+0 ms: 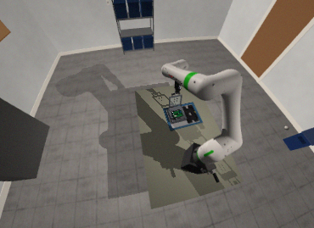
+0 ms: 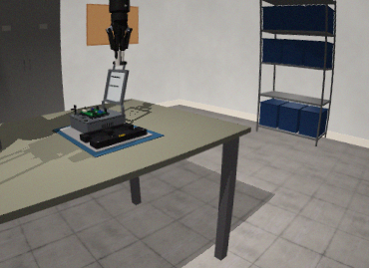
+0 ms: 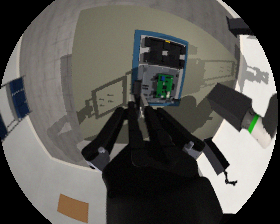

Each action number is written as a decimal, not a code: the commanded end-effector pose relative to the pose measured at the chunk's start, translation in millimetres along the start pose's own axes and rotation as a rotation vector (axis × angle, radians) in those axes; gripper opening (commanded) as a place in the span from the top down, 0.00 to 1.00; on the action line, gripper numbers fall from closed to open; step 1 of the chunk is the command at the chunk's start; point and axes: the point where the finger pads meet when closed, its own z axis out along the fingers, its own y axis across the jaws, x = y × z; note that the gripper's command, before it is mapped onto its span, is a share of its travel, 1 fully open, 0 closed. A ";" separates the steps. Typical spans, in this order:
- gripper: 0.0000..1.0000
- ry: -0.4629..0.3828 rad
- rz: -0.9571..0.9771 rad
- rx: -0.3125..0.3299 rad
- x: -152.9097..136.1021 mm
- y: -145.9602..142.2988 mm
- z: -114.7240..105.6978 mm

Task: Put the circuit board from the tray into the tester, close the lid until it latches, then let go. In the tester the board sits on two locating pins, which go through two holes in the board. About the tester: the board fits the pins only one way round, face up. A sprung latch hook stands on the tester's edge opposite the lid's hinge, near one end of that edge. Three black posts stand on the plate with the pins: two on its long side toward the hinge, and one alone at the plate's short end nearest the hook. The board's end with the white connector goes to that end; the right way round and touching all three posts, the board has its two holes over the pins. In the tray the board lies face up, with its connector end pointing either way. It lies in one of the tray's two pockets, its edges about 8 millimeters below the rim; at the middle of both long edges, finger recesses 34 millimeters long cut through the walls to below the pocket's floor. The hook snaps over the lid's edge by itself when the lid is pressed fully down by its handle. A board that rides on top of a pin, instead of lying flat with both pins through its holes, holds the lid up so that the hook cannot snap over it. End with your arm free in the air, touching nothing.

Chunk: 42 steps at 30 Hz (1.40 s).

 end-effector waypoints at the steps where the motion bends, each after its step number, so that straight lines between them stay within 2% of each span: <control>1: 1.00 0.000 0.000 0.000 0.0 0.3 -0.2; 42: 1.00 0.000 0.000 0.000 0.0 12.7 -3.0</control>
